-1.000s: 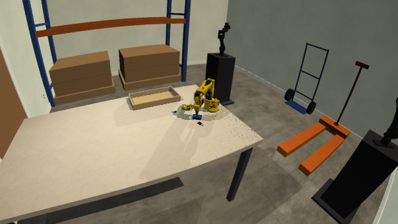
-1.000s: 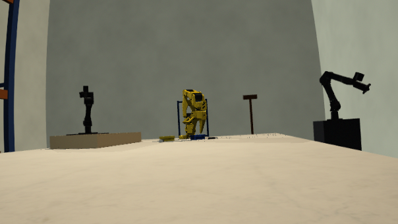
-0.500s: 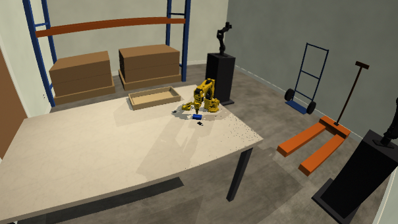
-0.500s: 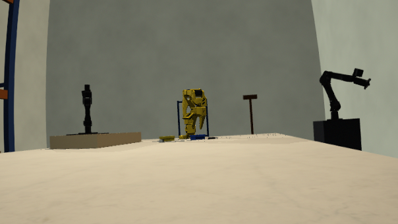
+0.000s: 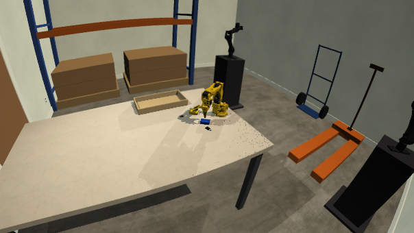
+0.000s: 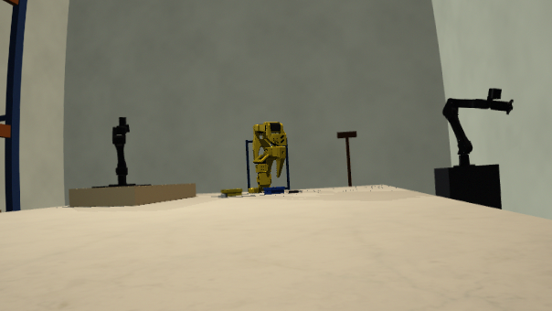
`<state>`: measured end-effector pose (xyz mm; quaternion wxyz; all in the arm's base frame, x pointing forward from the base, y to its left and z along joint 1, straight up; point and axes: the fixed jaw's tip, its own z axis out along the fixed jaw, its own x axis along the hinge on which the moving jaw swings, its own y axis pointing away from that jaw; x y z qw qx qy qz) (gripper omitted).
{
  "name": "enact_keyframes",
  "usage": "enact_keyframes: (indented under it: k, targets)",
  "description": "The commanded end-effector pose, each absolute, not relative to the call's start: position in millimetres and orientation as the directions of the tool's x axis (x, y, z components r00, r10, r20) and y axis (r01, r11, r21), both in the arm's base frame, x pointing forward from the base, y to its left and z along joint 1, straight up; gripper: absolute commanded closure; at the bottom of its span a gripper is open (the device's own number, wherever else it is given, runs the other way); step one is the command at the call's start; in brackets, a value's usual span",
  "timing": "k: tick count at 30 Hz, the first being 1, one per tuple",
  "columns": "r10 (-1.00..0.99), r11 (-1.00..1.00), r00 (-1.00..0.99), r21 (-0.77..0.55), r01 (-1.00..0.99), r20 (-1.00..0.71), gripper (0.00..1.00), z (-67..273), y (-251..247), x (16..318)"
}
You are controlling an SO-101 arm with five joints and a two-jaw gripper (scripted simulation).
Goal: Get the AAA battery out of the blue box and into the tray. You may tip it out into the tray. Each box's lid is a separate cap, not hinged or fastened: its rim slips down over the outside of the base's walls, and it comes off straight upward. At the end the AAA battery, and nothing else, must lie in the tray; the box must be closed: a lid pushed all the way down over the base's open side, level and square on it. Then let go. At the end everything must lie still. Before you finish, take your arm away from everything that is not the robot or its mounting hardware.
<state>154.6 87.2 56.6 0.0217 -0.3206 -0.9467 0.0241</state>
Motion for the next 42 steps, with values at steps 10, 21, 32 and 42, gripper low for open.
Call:
enact_keyframes:
  k: [10, 21, 32, 42]
  targets:
    - [0.606, 0.795, -0.795, 0.000, 0.606, 0.000, 0.72, 67.2, 89.2, 161.4]
    - [0.606, 0.795, -0.795, 0.000, 0.606, 0.000, 0.72, 70.2, 89.5, 161.9]
    - [0.606, 0.795, -0.795, 0.000, 0.606, 0.000, 0.72, 76.5, 90.2, 162.7]
    - [0.606, 0.795, -0.795, 0.000, 0.606, 0.000, 0.72, 76.5, 90.2, 162.7]
